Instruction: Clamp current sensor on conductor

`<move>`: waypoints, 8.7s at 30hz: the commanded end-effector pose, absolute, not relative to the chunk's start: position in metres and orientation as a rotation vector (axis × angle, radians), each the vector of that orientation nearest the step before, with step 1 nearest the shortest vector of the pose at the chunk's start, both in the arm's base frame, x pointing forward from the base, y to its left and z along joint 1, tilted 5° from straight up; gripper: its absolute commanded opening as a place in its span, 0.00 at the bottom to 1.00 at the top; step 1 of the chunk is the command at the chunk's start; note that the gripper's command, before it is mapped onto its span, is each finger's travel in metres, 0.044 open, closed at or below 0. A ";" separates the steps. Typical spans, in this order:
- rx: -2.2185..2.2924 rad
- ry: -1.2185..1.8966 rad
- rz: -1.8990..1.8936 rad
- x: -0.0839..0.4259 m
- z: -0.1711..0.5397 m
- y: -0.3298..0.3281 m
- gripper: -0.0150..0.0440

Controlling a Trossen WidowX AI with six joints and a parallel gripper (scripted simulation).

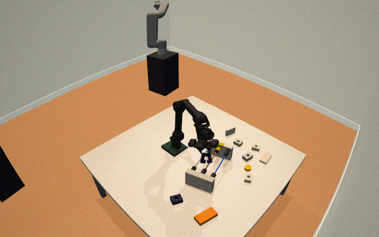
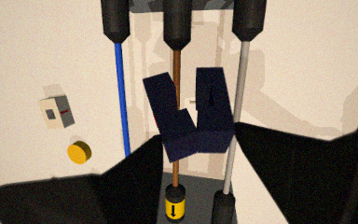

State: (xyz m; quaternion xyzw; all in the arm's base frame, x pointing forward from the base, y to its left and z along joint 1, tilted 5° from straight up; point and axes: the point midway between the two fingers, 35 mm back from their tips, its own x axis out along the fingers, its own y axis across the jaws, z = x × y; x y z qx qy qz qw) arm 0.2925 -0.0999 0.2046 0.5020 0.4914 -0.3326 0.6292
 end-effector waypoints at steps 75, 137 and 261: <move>1.302 1.064 -0.841 0.318 0.156 -0.093 0.25; 1.210 1.211 -0.996 0.330 0.157 -0.092 1.00; 1.261 1.134 -0.912 0.338 0.104 -0.083 0.25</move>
